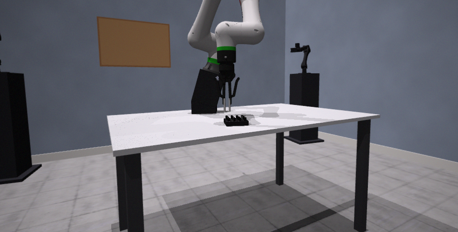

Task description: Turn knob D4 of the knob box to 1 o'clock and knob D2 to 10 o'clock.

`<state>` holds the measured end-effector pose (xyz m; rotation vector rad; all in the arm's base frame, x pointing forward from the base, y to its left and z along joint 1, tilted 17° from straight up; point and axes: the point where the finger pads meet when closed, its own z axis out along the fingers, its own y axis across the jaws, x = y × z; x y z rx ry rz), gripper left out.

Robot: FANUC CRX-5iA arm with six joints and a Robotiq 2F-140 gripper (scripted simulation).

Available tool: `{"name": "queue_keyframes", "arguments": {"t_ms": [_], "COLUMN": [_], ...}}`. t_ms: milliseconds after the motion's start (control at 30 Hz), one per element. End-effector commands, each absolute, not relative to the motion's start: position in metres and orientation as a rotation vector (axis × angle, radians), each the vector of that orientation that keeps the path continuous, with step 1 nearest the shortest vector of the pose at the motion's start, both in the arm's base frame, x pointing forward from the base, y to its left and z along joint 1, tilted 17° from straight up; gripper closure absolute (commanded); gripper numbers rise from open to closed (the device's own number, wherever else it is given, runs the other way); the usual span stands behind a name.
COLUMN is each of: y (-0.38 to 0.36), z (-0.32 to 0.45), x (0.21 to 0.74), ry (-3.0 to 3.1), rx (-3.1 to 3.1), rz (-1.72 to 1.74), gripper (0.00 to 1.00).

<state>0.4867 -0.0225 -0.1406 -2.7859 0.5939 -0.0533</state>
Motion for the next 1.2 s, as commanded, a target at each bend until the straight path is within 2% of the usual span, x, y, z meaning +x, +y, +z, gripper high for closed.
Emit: {"name": "queue_keyframes", "arguments": {"t_ms": [0,1167], "y": [-0.022,-0.017], "z": [-0.145,-0.159], "x": [0.487,0.489], "ry": [0.594,0.594], "rx": [-2.786,-2.786], "rz": [-0.054,-0.054], "gripper": [0.88,0.88]}}
